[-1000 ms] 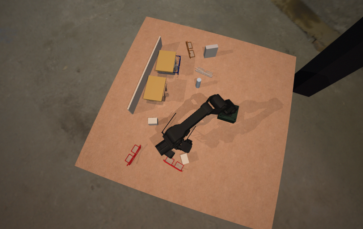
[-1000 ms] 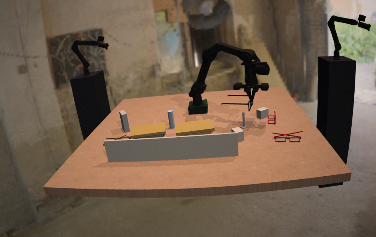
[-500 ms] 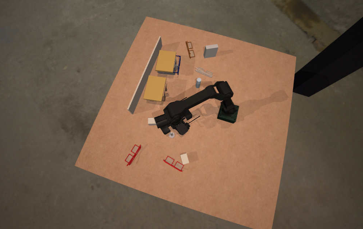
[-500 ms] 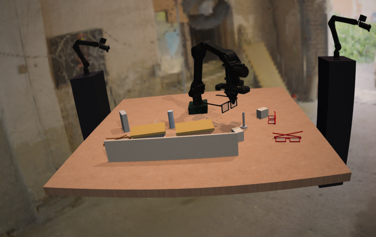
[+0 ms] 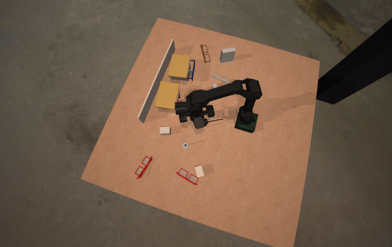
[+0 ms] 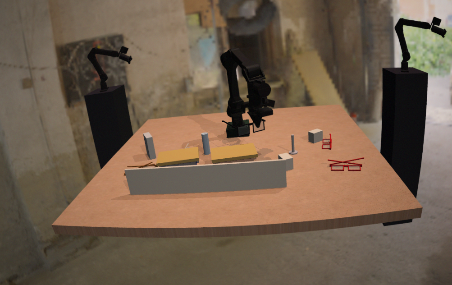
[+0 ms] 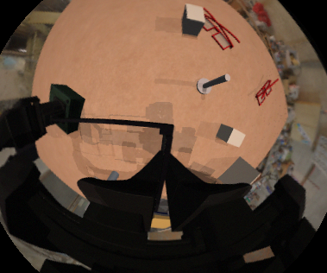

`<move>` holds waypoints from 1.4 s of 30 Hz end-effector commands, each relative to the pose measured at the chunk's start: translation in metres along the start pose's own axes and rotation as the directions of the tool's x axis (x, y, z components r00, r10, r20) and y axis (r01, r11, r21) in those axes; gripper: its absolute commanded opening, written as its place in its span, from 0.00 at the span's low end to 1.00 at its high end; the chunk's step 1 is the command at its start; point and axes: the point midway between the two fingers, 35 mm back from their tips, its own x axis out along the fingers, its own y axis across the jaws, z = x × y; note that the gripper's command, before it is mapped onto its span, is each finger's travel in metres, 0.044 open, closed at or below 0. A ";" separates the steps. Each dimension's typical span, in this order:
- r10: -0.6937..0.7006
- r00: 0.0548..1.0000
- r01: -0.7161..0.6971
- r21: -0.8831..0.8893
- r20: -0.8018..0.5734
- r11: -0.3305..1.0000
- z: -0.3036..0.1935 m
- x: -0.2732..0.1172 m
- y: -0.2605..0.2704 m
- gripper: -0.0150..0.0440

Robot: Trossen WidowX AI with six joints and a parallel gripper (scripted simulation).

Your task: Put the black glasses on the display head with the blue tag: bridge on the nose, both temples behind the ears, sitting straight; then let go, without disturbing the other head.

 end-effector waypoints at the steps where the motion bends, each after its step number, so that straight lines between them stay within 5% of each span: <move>1: 0.001 1.000 -0.001 0.092 -0.002 0.996 -0.015 0.003 0.016 0.25; 42: 0.002 1.000 -0.001 0.156 -0.005 0.988 -0.026 0.037 0.023 0.25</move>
